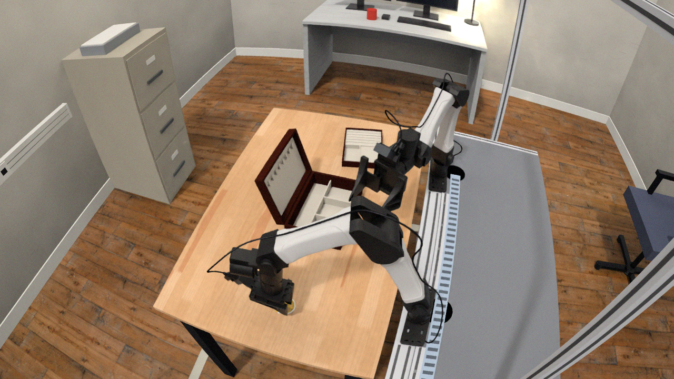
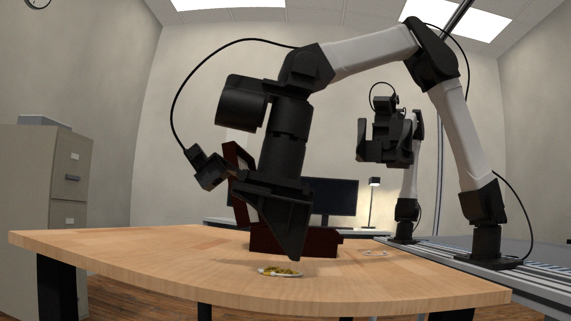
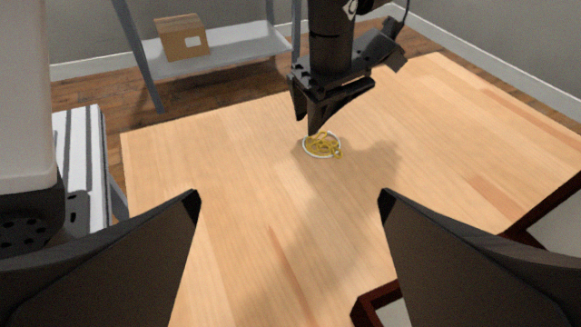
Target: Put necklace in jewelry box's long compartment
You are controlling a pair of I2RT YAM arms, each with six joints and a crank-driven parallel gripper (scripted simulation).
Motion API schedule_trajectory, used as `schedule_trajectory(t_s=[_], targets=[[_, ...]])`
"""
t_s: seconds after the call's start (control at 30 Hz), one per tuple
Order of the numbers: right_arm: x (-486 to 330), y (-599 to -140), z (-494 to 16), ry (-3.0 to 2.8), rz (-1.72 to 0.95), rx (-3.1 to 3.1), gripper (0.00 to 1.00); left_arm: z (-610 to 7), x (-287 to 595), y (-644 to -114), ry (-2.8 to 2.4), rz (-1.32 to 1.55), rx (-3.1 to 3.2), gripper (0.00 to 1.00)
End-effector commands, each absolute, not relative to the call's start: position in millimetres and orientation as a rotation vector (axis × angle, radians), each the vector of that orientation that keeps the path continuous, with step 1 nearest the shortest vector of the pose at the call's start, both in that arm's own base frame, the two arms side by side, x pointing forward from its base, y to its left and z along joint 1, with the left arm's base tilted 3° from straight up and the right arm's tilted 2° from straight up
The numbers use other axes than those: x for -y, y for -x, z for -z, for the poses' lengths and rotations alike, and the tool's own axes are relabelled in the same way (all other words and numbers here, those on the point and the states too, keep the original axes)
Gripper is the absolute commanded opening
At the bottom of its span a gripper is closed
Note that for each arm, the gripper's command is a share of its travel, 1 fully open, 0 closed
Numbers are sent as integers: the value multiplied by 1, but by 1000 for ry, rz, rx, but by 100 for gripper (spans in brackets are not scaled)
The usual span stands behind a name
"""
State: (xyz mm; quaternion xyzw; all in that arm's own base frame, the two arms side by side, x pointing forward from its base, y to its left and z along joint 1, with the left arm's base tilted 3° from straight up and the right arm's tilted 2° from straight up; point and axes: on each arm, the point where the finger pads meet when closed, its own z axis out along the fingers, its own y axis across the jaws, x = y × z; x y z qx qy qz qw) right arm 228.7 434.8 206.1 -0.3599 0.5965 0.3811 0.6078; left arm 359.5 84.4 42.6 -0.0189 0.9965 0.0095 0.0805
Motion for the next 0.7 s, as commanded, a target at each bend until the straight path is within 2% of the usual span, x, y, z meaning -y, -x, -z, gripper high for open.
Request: schedule_trajectory(t_s=[0.0, 0.27, 0.67], targets=[[-437, -233, -206, 806, -879, -1373, 100, -44, -88, -360, -394, 6, -3004, 42], [-437, -233, -206, 806, -879, -1373, 100, -32, -63, -351, -755, 34, -3012, 42], [-437, -233, -206, 806, -879, -1373, 100, -23, -63, -357, -719, 23, -3000, 42]])
